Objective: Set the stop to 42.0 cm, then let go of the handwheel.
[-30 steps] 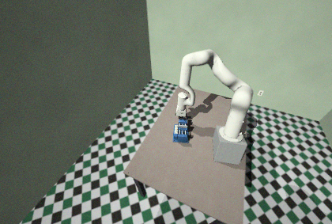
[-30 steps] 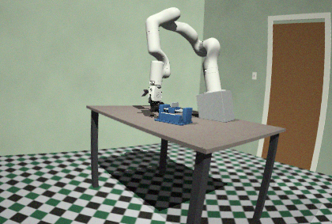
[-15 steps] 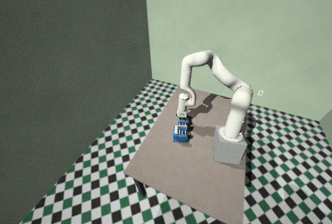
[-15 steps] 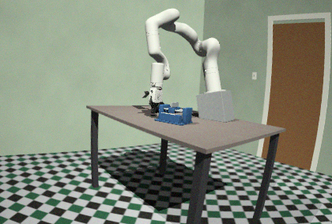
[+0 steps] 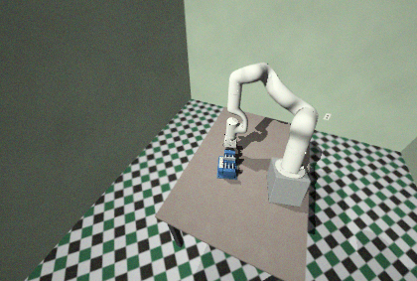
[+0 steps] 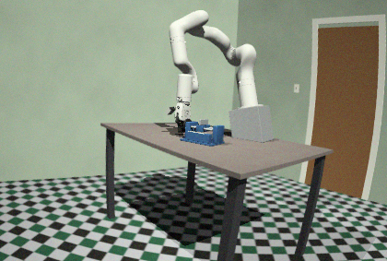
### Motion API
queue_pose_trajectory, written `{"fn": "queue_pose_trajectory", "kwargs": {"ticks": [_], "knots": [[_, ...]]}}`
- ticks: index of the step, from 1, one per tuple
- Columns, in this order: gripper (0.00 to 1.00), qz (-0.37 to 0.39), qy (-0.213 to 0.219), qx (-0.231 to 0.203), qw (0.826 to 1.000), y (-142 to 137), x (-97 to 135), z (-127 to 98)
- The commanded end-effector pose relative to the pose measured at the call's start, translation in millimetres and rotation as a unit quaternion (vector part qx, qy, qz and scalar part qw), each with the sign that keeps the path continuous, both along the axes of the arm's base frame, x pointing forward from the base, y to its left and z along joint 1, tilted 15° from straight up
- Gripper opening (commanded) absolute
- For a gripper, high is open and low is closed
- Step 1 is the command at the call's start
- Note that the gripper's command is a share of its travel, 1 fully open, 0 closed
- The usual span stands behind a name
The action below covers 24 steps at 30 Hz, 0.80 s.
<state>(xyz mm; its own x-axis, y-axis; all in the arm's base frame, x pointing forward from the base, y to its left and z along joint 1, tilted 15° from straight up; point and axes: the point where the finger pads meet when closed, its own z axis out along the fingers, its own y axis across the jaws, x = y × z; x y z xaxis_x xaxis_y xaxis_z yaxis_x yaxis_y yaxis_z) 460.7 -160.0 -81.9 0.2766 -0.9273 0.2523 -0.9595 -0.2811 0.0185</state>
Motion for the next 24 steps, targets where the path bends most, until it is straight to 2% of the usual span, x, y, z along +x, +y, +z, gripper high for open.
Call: {"fn": "queue_pose_trajectory", "kwargs": {"ticks": [1,16,24], "knots": [[0.06,0.0,-0.001,0.0,1.0,-1.1,-3.1,0.4],[0.06,0.0,-0.001,0.0,1.0,-3.7,-21.8,11.2],[0.06,0.0,-0.001,0.0,1.0,-1.9,-27.5,24.2]]}}
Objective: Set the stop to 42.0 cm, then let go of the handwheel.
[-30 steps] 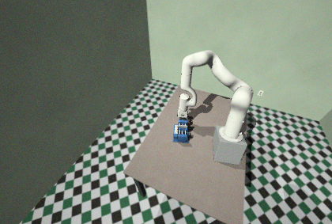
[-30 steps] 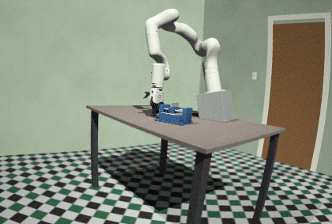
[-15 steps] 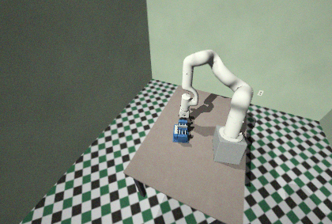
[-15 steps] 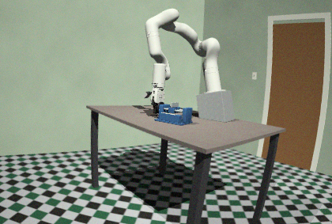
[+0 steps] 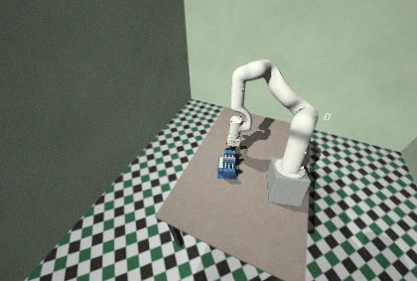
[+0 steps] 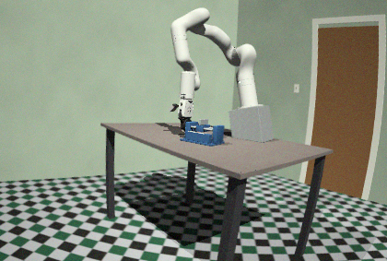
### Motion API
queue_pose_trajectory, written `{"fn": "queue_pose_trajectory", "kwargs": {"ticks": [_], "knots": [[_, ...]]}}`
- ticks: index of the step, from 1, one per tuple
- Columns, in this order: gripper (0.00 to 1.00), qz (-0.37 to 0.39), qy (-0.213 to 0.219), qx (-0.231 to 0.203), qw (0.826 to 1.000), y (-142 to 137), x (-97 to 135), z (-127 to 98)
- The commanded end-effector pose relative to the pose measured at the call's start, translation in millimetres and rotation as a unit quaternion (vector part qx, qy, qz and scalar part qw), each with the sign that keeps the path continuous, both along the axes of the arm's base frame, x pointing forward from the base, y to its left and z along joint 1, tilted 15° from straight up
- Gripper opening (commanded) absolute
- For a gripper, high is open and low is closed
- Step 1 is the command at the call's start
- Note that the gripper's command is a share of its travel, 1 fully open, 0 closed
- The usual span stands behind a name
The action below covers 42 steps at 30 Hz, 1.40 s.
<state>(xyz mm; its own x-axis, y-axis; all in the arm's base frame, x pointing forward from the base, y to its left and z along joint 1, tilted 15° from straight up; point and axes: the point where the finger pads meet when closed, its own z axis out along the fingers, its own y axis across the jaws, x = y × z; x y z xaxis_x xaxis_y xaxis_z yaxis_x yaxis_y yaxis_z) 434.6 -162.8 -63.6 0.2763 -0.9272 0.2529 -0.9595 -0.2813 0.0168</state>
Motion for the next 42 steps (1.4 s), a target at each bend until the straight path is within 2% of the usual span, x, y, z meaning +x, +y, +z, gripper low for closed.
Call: {"fn": "queue_pose_trajectory", "kwargs": {"ticks": [1,42], "knots": [[0.06,0.0,0.0,0.0,1.0,1.1,-1.5,6.9],[0.06,0.0,0.0,0.0,1.0,6.1,1.2,22.2]]}}
